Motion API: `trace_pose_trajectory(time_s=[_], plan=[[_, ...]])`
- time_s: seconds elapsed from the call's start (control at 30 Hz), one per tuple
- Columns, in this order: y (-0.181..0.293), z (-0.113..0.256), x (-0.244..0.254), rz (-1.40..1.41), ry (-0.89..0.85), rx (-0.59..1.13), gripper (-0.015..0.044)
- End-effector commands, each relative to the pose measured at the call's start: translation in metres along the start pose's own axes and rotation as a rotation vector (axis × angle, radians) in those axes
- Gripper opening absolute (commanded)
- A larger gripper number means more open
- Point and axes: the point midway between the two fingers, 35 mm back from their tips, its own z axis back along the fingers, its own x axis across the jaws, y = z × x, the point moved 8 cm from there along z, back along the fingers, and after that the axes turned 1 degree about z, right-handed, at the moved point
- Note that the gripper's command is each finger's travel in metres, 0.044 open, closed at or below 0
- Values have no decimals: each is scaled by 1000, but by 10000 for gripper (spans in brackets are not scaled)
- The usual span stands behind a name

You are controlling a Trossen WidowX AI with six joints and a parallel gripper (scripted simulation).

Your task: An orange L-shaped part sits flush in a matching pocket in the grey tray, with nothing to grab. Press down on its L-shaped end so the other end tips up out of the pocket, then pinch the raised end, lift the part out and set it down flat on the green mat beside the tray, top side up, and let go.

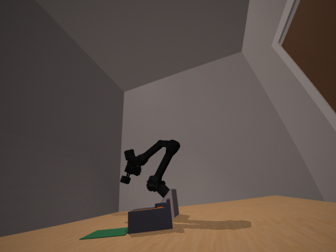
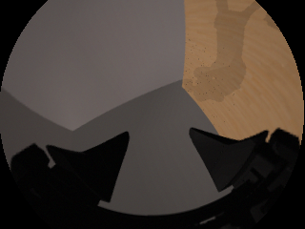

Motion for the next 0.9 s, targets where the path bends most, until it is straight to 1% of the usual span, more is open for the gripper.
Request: trace_pose_trajectory(time_s=[0.0,0.1,0.23,0.27,0.4,0.57,0.73,0.83,0.87], plan=[[1,-1,-2,9,12,6,374],[5,-4,-14,52,99,26,295],[21,-8,-47,190,326,103,190],[26,-8,-57,241,392,130,180],[46,2,-95,474,614,278,180],[72,36,-136,703,869,557,180],[92,89,-170,990,1056,875,180],[100,128,-182,1155,1124,1094,180],[100,141,-184,1224,1120,1176,180]])
